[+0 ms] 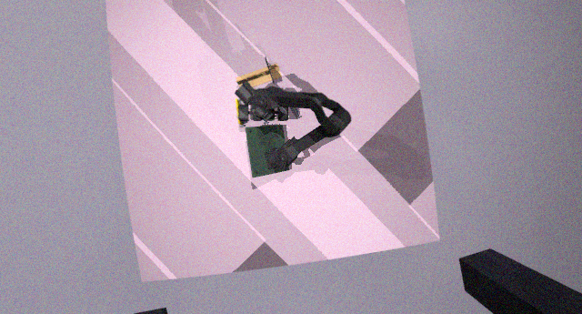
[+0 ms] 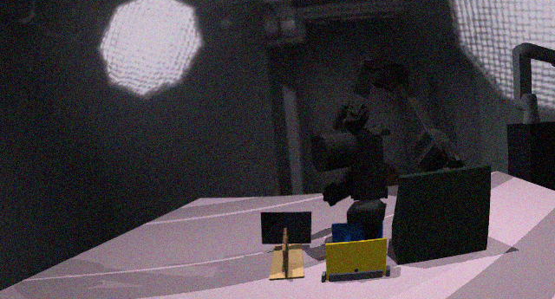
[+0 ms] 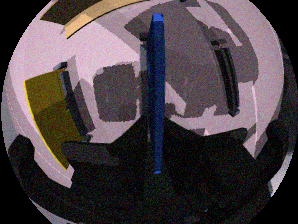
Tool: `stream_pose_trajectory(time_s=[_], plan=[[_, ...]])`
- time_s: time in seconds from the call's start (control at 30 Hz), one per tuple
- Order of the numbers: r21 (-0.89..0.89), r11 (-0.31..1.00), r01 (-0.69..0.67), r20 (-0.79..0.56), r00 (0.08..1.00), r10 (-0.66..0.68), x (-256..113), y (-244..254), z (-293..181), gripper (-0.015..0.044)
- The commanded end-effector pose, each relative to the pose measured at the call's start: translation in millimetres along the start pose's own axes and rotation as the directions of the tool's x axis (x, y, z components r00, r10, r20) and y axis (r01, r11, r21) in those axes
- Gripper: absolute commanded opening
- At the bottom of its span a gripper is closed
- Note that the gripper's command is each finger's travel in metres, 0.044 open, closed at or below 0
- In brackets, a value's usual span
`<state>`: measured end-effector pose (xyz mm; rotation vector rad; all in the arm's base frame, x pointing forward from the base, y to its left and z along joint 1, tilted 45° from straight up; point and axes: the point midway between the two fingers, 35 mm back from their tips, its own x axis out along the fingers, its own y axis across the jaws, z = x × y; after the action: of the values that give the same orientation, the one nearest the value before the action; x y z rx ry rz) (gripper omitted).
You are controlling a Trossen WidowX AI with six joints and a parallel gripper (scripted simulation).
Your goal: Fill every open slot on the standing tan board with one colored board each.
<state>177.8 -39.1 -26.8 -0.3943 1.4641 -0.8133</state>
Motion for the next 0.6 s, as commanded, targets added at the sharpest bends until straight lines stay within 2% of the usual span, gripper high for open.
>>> stream_pose_trajectory(time_s=[0.0,0.57], plan=[[-0.004,1.000,0.004,0.003,1.000,-0.004,0.7,-0.5,0.1,0.0000],[-0.004,1.000,0.003,0.003,1.000,-0.003,-16.1,-0.1,0.1,0.0000]])
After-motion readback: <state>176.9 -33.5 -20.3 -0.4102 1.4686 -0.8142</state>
